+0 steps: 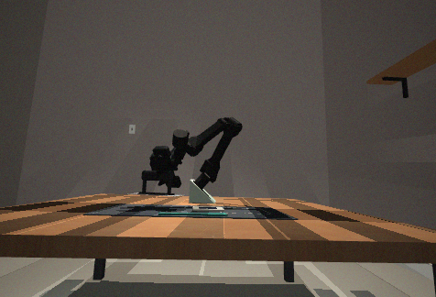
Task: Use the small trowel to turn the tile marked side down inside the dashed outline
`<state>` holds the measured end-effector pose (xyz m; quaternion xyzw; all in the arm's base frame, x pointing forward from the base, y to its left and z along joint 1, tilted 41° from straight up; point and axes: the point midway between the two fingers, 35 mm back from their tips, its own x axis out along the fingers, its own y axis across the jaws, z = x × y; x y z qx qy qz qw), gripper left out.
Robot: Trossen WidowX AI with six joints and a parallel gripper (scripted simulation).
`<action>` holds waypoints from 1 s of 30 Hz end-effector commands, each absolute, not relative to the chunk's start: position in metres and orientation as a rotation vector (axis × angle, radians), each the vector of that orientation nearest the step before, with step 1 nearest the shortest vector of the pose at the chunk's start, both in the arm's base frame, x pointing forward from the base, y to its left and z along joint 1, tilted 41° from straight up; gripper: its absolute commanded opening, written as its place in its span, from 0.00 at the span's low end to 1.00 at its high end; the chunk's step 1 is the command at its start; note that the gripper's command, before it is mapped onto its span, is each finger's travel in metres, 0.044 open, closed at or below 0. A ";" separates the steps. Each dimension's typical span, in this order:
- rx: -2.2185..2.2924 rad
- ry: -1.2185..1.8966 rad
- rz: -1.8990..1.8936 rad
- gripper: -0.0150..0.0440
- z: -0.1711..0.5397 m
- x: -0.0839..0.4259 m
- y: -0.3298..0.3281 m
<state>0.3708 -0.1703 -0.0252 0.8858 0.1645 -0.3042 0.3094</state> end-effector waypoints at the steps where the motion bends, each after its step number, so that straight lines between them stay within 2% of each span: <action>1: 2.336 0.425 -0.792 0.25 -0.017 0.372 -0.177; 18: 2.102 0.605 -0.342 0.25 -0.005 0.383 -0.146; 30: 2.099 0.607 -0.337 0.25 -0.010 0.385 -0.142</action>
